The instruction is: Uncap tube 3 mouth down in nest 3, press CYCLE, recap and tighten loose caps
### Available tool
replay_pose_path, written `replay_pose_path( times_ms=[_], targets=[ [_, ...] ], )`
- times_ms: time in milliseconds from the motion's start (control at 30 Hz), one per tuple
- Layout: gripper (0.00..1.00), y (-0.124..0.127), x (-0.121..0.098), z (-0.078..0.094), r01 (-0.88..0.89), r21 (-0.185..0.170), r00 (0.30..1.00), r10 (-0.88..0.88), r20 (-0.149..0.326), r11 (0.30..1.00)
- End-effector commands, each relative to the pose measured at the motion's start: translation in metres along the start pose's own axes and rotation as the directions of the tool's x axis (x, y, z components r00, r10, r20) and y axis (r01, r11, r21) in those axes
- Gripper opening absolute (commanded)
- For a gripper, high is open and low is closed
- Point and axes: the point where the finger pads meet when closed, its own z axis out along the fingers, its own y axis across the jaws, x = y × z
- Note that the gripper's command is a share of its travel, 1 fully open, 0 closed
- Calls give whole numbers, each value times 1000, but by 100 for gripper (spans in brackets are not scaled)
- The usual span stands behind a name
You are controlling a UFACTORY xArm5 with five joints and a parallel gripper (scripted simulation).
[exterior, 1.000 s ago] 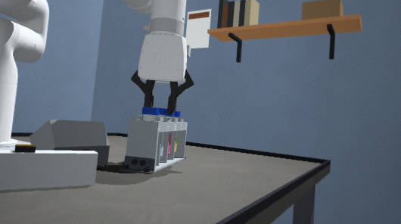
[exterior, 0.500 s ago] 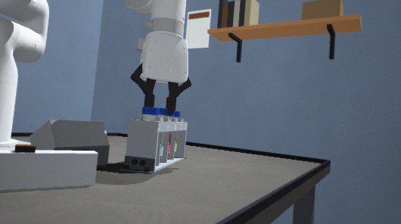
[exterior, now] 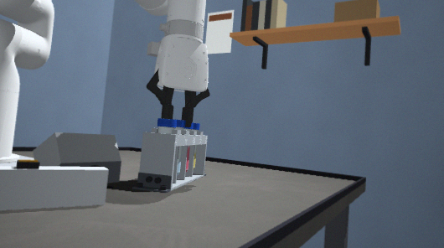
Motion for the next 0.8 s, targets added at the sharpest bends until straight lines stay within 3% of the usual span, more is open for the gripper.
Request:
replay_pose_path(
  times_ms=[0,67,367,533,767],
  targets=[
    [0,1,-1,-1,0,7,1000,0,12,1000],
    [0,1,-1,-1,0,7,1000,0,12,1000],
    [0,1,-1,-1,-343,2,939,343,14,939],
    [0,1,-1,-1,-564,-1,825,564,14,826],
    [0,1,-1,-1,-800,-6,600,800,12,600]
  ],
)
